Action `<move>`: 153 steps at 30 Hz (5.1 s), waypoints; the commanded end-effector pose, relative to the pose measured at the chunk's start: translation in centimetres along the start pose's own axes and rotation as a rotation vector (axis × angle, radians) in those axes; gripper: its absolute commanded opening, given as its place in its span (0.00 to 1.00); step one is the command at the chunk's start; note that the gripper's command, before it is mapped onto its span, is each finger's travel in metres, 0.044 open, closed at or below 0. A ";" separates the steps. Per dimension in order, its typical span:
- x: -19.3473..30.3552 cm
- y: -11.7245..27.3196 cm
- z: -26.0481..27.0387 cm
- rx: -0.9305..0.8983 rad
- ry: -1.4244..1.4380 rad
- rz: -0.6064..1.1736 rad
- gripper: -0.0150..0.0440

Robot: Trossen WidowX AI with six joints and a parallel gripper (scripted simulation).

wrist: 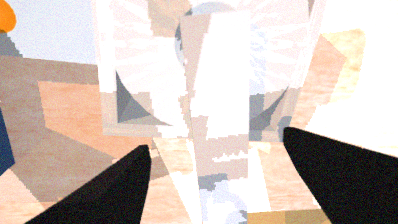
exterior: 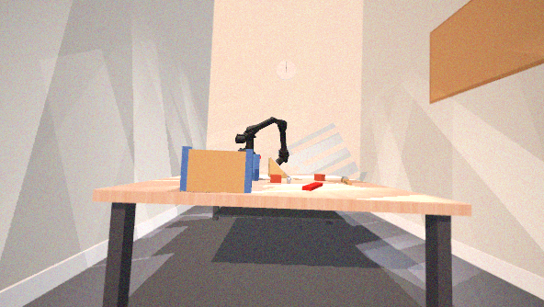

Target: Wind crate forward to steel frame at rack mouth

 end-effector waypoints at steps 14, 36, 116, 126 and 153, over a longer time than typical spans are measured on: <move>0.9 12.6 -1.2 -0.049 -0.004 -0.047 1.00; 4.1 8.7 -3.1 -0.037 0.562 -0.058 0.29; 4.1 7.7 -3.1 -0.036 0.562 -0.058 0.25; 5.0 7.7 -3.2 -0.036 0.562 -0.057 0.25; 6.9 12.5 -3.7 -0.036 0.562 -0.056 0.25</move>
Point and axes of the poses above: the point midway between the two fingers, 35 mm back from their tips, its own y axis back along the fingers, its own z axis across the jaws, x = y × z, the point moved 9 cm from there along y, back along the fingers, and after that the axes turned 4 degrees about y, right-handed, at the moved point
